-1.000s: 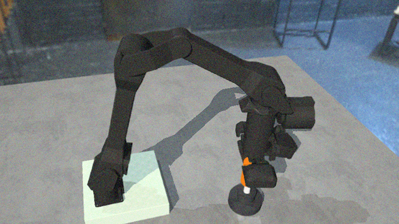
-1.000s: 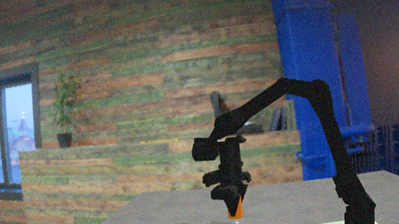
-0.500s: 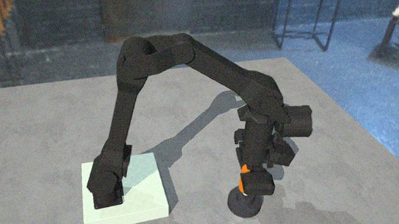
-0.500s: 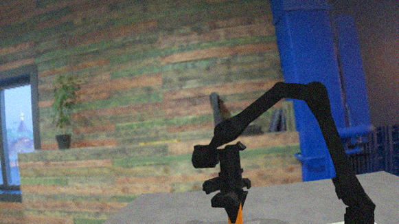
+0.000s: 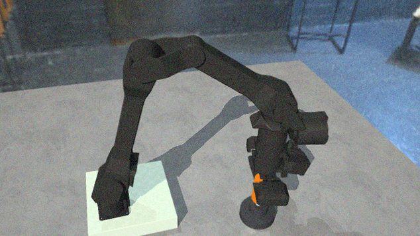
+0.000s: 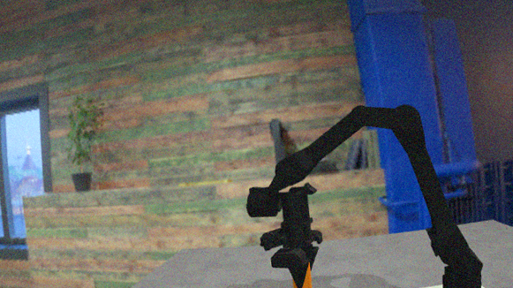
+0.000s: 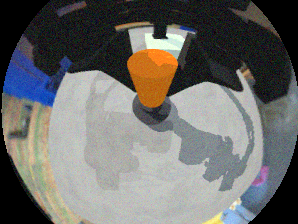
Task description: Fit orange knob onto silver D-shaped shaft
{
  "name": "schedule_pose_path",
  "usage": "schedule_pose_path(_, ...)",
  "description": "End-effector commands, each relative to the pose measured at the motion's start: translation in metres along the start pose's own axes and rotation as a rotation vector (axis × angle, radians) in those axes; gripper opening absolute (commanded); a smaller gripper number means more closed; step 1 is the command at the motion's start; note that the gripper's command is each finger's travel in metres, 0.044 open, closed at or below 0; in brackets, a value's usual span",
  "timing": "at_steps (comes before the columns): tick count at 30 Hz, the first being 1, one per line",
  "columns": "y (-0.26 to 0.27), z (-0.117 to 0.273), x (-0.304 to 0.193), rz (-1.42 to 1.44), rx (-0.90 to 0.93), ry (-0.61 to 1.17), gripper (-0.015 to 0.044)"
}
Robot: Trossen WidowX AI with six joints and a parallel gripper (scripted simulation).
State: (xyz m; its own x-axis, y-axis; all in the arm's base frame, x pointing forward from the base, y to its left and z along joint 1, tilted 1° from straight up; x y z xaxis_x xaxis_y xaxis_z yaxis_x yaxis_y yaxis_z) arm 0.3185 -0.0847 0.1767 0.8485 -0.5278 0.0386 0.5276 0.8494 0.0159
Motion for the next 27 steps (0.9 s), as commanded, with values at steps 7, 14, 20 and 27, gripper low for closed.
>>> schedule_pose_path(7, -0.001, 0.0051, -0.0001, 0.006, 0.005, -0.001, 0.0)
schedule_pose_path(14, -0.0001, 0.0049, 0.0018, 0.206, 0.004, -0.002, 0.0)
schedule_pose_path(20, -0.0005, 0.0025, 0.0011, 0.206, 0.004, -0.002, 0.0)
schedule_pose_path(27, -0.0007, -0.0002, 0.0005, 0.206, 0.004, -0.002, 0.0)
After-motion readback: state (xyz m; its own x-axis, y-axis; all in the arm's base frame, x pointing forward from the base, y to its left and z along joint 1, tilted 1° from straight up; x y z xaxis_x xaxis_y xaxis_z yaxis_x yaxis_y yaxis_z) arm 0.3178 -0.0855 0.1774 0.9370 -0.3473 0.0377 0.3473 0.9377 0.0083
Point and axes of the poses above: the point midway between the two fingers, 35 mm back from their tips, its own z axis back along the fingers, its own y axis across the jaws, x = y × z, the point moved 10 cm from there along z, back along the fingers, and after that the axes turned 15 degrees about -z, right-handed, at the moved point
